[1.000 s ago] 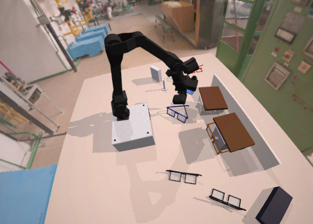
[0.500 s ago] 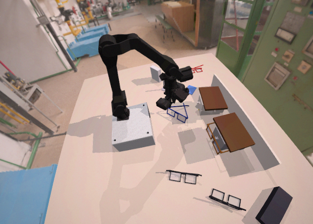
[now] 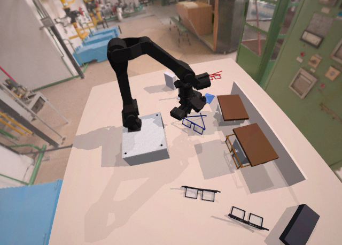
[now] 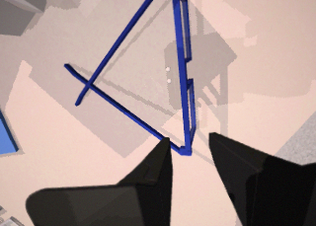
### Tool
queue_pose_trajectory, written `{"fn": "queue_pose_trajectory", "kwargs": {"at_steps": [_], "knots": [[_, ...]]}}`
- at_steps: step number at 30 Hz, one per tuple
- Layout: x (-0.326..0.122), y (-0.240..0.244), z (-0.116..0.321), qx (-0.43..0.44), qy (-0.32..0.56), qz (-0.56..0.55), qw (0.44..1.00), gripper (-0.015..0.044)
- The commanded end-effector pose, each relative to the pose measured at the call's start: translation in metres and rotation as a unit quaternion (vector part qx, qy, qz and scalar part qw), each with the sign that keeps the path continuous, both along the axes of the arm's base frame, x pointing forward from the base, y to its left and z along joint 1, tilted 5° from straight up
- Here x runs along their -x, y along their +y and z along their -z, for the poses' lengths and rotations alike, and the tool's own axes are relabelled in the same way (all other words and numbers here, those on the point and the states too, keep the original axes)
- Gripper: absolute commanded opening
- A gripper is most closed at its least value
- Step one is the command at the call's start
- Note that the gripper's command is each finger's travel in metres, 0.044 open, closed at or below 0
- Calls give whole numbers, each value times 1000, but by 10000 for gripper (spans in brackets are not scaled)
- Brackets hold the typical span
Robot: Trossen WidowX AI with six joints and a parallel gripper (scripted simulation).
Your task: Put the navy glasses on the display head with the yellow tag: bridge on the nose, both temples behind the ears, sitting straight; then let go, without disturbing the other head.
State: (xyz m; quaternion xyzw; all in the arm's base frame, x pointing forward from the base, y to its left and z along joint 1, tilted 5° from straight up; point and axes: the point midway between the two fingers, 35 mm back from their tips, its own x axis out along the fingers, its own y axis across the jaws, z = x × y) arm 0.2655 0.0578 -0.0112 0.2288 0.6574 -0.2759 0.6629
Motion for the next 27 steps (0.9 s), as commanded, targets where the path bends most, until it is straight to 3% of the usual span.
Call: {"fn": "queue_pose_trajectory", "kwargs": {"at_steps": [1,27], "knots": [[0,0,5,-2,0,3,1000,120],[3,-6,47,-1,1,3,1000,120]]}}
